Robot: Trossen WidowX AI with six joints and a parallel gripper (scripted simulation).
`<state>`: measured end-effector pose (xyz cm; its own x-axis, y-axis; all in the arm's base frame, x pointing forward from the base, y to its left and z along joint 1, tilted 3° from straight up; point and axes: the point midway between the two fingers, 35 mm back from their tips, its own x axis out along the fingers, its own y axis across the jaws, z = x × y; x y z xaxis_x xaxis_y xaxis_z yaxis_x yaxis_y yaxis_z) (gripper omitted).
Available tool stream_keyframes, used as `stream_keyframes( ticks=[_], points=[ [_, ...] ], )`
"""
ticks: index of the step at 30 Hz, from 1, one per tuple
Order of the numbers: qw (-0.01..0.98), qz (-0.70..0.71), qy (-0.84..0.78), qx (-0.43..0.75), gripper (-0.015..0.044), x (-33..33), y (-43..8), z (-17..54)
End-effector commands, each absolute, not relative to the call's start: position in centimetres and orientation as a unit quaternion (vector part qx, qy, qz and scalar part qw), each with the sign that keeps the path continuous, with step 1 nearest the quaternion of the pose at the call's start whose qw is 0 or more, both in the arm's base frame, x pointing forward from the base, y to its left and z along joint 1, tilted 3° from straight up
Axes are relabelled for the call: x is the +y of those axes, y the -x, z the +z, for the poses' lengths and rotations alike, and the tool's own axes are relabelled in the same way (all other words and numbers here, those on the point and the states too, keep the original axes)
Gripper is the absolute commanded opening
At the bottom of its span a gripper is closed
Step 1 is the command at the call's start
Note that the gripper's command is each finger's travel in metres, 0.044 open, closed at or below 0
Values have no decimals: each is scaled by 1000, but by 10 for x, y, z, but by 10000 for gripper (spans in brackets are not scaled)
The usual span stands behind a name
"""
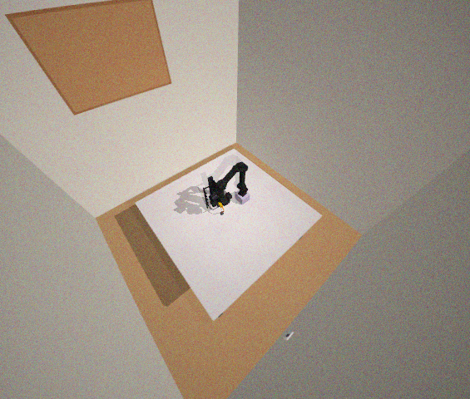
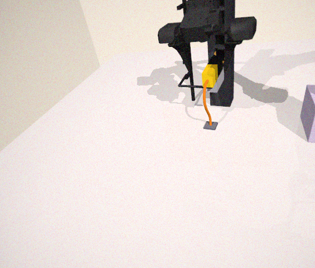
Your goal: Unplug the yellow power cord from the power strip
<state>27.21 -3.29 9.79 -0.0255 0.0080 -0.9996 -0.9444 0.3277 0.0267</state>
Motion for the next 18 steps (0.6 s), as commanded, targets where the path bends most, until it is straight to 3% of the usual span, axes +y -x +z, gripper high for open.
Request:
stream_keyframes(
  ticks=[1,18],
  points=[
    [571,419,403,580,440,-5,-283,104],
    [571,420,402,579,440,16,-289,108]
  ],
)
